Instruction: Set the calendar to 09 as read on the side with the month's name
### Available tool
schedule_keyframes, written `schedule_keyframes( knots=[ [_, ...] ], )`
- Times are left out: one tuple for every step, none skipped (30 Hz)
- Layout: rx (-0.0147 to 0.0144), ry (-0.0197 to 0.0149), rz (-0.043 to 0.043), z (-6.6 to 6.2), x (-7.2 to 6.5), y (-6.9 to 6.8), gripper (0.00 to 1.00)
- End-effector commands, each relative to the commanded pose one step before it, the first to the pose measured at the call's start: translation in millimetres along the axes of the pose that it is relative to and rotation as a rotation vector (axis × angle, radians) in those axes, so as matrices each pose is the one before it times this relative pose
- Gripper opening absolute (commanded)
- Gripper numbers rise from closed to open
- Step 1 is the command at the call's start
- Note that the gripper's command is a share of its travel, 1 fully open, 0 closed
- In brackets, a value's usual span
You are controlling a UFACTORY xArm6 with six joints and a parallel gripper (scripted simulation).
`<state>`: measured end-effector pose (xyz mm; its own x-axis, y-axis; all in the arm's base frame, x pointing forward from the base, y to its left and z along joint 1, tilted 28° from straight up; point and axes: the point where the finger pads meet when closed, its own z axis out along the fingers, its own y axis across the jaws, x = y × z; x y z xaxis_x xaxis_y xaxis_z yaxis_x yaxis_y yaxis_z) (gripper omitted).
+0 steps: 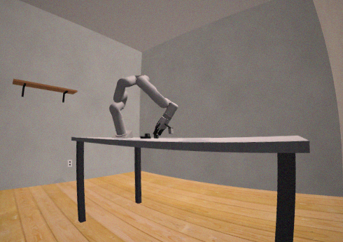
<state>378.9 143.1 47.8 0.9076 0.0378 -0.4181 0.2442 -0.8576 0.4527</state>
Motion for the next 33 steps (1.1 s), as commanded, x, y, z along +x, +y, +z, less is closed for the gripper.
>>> schedule_keyframes(
  knots=[
    [0.00106, 0.00327, 0.00024, -7.22, -3.64, -0.10, 0.69],
    [0.00000, 0.00000, 0.00000, -2.64, -1.85, 0.00, 0.69],
    [0.00000, 0.00000, -0.00001, -2.77, -1.95, 0.00, 0.69],
    [0.00000, 0.00000, 0.00000, -2.86, -2.00, 0.00, 0.69],
    [0.00000, 0.00000, 0.00000, -2.91, -2.04, 0.00, 0.69],
    [0.00000, 0.00000, 0.00000, -2.93, -2.06, 0.00, 0.69],
    [0.00000, 0.00000, 0.00000, -2.91, -2.04, 0.00, 0.69],
    [0.00000, 0.00000, 0.00000, -2.86, -2.00, 0.00, 0.69],
    [0.00000, 0.00000, 0.00000, -2.78, -1.94, 0.00, 0.69],
    [0.00000, 0.00000, -0.00001, -2.66, -1.87, 0.00, 0.69],
    [0.00000, 0.00000, 0.00001, -2.51, -1.75, 0.00, 0.69],
    [0.00000, 0.00000, 0.00000, -2.34, -1.64, 0.00, 0.69],
    [0.00000, 0.00000, 0.00000, -2.14, -1.50, 0.00, 0.69],
    [0.00000, 0.00000, 0.00000, -1.93, -1.35, 0.00, 0.69],
    [0.00000, 0.00000, 0.00000, -1.70, -1.19, 0.00, 0.69],
    [0.00000, 0.00000, 0.00000, 0.00, 0.00, 0.00, 0.69],
    [0.00000, 0.00000, 0.00000, 0.00, 0.00, 0.00, 0.69],
    [0.00000, 0.00000, -0.00001, -1.46, -1.03, 0.00, 0.69],
    [0.00000, 0.00000, 0.00001, -1.22, -0.85, 0.00, 0.69],
    [0.00000, 0.00000, 0.00000, -0.98, -0.68, 0.00, 0.69],
    [0.00000, 0.00000, 0.00000, -0.75, -0.53, 0.00, 0.69],
    [0.00000, 0.00000, 0.00000, -0.53, -0.38, 0.00, 0.69],
    [0.00000, 0.00000, 0.00000, -0.34, -0.24, 0.00, 0.69],
    [0.00000, 0.00000, 0.00000, -0.19, -0.13, 0.00, 0.69],
    [0.00000, 0.00000, 0.00000, -0.07, -0.05, 0.00, 0.69],
    [0.00000, 0.00000, 0.00000, -0.01, -0.01, 0.00, 0.69],
    [-0.00008, 0.00085, 0.00009, 0.01, 0.01, 0.02, 0.69],
    [-0.00047, 0.00527, 0.00054, 0.03, 0.05, 0.12, 0.69],
    [-0.00104, 0.01233, 0.00119, 0.08, 0.11, 0.27, 0.69],
    [-0.00153, 0.02036, 0.00175, 0.11, 0.14, 0.41, 0.69],
    [-0.00170, 0.02800, 0.00195, 0.12, 0.11, 0.47, 0.69],
    [-0.00144, 0.03417, 0.00168, 0.10, 0.00, 0.42, 0.69],
    [0.00000, 0.00000, 0.00000, 0.00, 0.00, 0.00, 0.69]
  ],
)
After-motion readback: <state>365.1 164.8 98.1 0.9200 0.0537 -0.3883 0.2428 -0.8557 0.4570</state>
